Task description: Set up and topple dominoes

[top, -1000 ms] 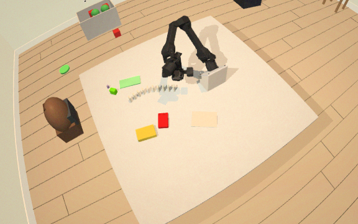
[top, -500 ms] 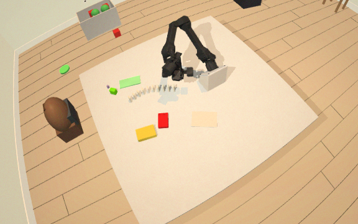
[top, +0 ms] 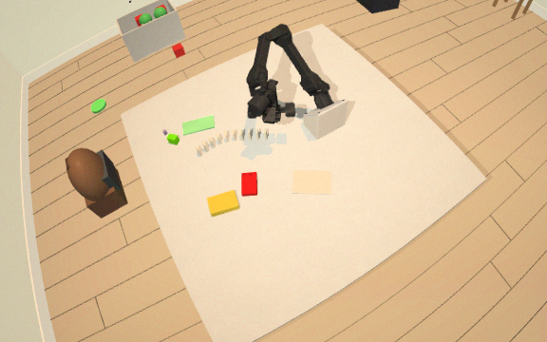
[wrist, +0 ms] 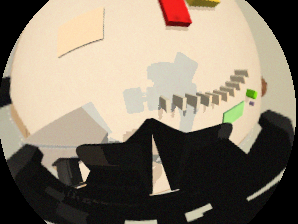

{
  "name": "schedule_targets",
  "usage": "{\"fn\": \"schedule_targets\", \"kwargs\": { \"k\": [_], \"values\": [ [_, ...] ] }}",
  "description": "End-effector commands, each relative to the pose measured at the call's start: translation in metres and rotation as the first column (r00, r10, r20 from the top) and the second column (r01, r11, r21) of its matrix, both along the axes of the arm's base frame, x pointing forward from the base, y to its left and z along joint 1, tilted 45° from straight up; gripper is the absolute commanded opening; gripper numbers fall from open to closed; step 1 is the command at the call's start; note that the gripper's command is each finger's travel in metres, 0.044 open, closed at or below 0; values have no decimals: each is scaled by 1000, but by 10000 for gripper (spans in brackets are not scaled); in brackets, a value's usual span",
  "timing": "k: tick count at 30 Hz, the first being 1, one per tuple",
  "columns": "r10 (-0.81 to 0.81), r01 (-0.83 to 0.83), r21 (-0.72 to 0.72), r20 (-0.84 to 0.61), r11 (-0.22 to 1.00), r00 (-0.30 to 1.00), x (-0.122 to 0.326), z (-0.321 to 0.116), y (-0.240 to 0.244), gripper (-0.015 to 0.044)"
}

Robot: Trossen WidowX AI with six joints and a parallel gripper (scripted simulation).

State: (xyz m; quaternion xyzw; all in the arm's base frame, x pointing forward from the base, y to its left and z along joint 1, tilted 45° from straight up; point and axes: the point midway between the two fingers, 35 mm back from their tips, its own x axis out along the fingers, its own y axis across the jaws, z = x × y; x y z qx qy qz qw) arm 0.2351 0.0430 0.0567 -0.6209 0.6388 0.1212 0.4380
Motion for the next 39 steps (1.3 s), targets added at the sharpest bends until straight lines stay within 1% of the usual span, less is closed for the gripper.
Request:
{"fn": "schedule_targets", "kwargs": {
  "k": [1, 3, 7, 9, 16, 39],
  "values": [
    [5, -5, -2, 1, 1000, 1000, 1, 0, 0, 0],
    [6, -6, 0, 0, 1000, 1000, 3, -8, -7, 0],
    [6, -6, -2, 1, 1000, 1000, 12, -49, -49, 0],
    [5, -5, -5, 2, 1000, 1000, 12, -56, -57, 0],
    [5, -5, -5, 2, 1000, 1000, 13, -55, -57, 0],
    [5, -5, -4, 3, 1000, 1000, 47, -42, -62, 0]
  ]
}}
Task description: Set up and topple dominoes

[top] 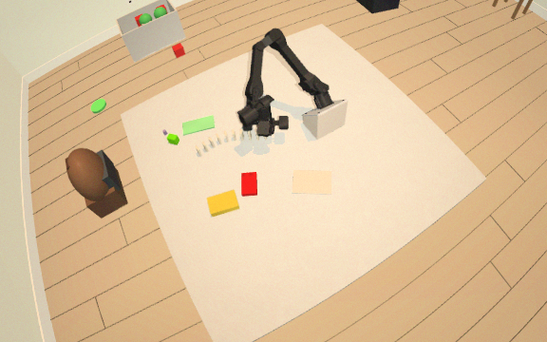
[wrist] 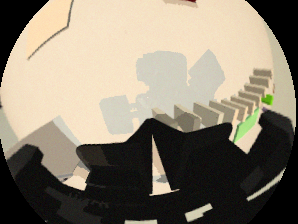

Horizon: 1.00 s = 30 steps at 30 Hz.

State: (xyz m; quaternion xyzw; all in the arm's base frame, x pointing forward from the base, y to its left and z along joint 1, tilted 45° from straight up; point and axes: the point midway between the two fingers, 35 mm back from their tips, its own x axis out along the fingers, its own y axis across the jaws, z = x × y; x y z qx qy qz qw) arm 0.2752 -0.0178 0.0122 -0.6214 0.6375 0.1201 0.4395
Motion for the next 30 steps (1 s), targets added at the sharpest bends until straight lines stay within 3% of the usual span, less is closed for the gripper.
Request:
{"fn": "schedule_targets", "kwargs": {
  "k": [1, 14, 30],
  "values": [
    [4, -4, -5, -1, 1000, 1000, 8, 4, -1, 0],
    [4, -4, -4, -1, 1000, 1000, 17, 54, 36, 0],
    [4, -4, -4, -1, 1000, 1000, 17, 54, 36, 0]
  ]
}}
